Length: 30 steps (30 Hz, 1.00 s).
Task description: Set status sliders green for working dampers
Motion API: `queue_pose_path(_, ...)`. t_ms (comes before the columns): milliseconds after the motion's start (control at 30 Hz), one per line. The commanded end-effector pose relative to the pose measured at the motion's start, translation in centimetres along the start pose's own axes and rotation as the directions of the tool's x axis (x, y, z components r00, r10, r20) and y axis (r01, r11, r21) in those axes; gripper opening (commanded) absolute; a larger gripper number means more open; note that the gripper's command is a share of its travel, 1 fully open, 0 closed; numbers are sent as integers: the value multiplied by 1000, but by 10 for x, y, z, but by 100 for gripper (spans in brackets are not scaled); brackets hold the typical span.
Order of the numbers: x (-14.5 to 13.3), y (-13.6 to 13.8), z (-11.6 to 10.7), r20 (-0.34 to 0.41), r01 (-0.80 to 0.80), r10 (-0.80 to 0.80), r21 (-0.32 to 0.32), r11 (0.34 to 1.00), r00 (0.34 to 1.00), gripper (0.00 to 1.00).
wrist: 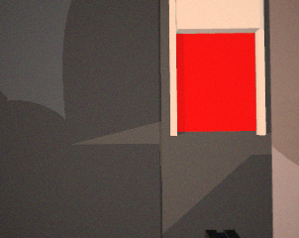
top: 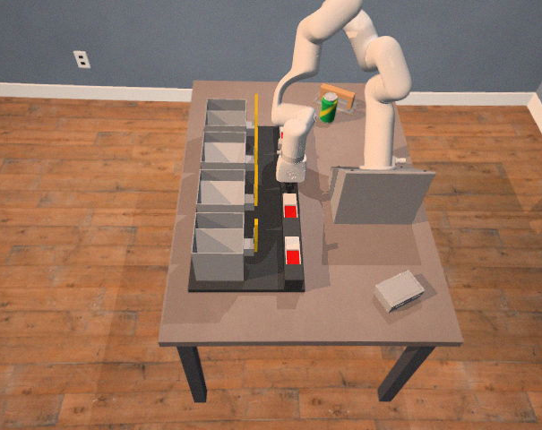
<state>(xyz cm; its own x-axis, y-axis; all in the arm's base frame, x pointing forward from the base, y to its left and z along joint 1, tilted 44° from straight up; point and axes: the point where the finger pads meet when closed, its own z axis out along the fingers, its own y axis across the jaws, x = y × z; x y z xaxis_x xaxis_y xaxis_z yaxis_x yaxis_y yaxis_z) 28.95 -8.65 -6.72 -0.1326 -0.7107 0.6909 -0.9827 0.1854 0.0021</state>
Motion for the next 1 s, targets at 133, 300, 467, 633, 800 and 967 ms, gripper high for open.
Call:
queue_pose_path(133,-2,-1,-1,1,-1,1,2,1000,1000,0)
queue_pose_path(300,-3,-1,-1,1,-1,1,2,1000,1000,0)
queue_pose_path(467,-4,-1,-1,1,-1,1,2,1000,1000,0)
queue_pose_path(633,-6,-1,-1,1,-1,1,2,1000,1000,0)
queue_pose_path(800,-8,-1,-1,1,-1,1,2,1000,1000,0)
queue_pose_path(967,-9,-1,-1,1,-1,1,2,1000,1000,0)
